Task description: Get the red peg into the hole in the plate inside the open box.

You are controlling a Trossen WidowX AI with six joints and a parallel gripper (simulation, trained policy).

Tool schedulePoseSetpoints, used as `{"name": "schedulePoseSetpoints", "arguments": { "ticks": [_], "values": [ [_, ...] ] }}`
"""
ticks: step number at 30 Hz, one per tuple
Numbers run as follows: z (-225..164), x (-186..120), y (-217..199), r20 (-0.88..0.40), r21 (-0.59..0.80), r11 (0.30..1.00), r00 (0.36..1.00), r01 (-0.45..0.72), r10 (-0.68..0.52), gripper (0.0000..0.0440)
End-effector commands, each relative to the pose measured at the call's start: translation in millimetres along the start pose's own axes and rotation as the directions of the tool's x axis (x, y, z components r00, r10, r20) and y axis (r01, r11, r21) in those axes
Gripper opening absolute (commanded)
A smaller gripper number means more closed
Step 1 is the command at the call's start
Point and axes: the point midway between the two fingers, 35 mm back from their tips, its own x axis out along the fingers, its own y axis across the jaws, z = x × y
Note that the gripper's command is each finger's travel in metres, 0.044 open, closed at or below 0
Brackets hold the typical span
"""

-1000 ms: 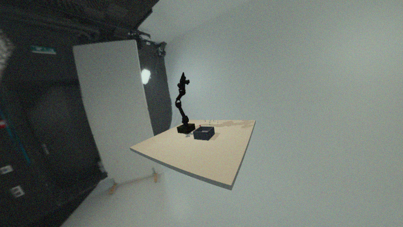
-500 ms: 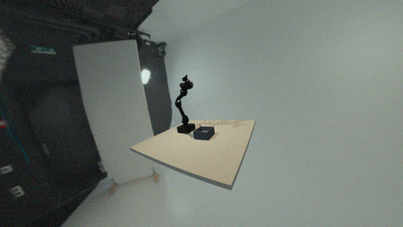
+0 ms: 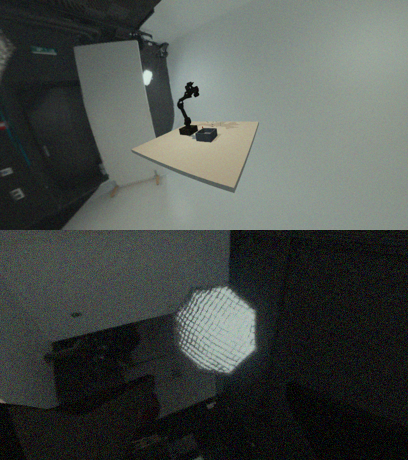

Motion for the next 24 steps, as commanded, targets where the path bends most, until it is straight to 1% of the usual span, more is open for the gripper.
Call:
{"name": "schedulePoseSetpoints", "arguments": {
  "ticks": [1, 6, 11, 17, 24],
  "values": [
    [-4, 1, 30, -0.023, 0.096, 0.99, 0.995, -0.099, 0.102, 0.044],
    [-7, -1, 65, -0.044, 0.216, 0.954, 0.974, -0.21, 0.224, 0.044],
    [-9, -8, 99, -0.064, 0.332, 0.892, 0.936, -0.306, 0.345, 0.044],
    [-11, -20, 139, -0.088, 0.464, 0.793, 0.87, -0.396, 0.486, 0.044],
    [-12, -42, 182, -0.113, 0.605, 0.653, 0.763, -0.455, 0.636, 0.044]
  ]
}}
